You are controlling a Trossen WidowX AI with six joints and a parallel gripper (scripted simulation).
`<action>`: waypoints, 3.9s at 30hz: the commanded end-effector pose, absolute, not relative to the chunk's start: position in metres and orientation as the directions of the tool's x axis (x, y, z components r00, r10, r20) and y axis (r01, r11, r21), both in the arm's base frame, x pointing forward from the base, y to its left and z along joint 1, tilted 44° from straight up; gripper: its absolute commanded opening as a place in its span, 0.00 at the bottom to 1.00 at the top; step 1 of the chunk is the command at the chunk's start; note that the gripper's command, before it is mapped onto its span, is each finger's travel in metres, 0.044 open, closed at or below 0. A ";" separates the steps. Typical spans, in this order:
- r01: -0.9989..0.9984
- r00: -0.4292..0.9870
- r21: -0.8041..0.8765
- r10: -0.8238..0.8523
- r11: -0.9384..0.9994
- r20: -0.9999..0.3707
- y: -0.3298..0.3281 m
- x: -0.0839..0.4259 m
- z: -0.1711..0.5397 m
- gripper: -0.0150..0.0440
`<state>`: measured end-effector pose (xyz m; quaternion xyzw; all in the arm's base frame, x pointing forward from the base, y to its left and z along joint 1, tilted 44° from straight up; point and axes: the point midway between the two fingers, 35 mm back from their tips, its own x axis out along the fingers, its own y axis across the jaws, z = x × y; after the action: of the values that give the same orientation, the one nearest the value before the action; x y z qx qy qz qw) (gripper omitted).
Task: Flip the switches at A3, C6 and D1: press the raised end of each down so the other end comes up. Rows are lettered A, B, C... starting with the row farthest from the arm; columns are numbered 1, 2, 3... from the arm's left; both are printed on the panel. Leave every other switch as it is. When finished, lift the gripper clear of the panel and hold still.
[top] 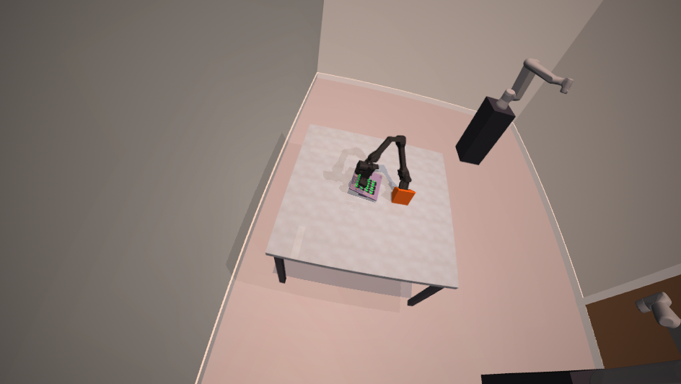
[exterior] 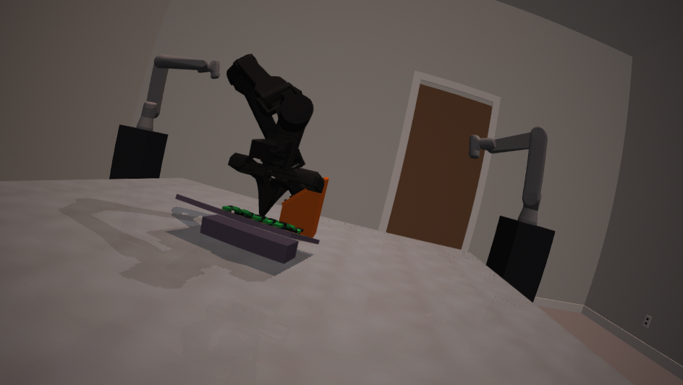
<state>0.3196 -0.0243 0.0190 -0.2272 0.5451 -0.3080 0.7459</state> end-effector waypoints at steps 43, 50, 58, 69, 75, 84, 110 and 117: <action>0.203 0.188 -0.678 -0.708 0.706 -0.681 -0.009 0.269 0.081 0.25; 0.202 0.187 -0.680 -0.709 0.705 -0.680 -0.028 0.236 0.089 0.25; 0.203 0.163 -0.681 -0.710 0.704 -0.685 -0.054 0.244 0.065 0.25; 0.203 0.163 -0.682 -0.711 0.703 -0.684 -0.064 0.246 0.055 0.25; 0.203 0.163 -0.682 -0.711 0.703 -0.684 -0.071 0.248 0.049 0.25; 0.203 0.163 -0.682 -0.711 0.703 -0.684 -0.071 0.248 0.049 0.25; 0.203 0.163 -0.682 -0.711 0.703 -0.684 -0.072 0.248 0.048 0.25; 0.203 0.163 -0.682 -0.711 0.703 -0.684 -0.073 0.249 0.047 0.25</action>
<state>0.2486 -0.0727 0.0479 -0.2225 0.5646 -0.3153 0.7296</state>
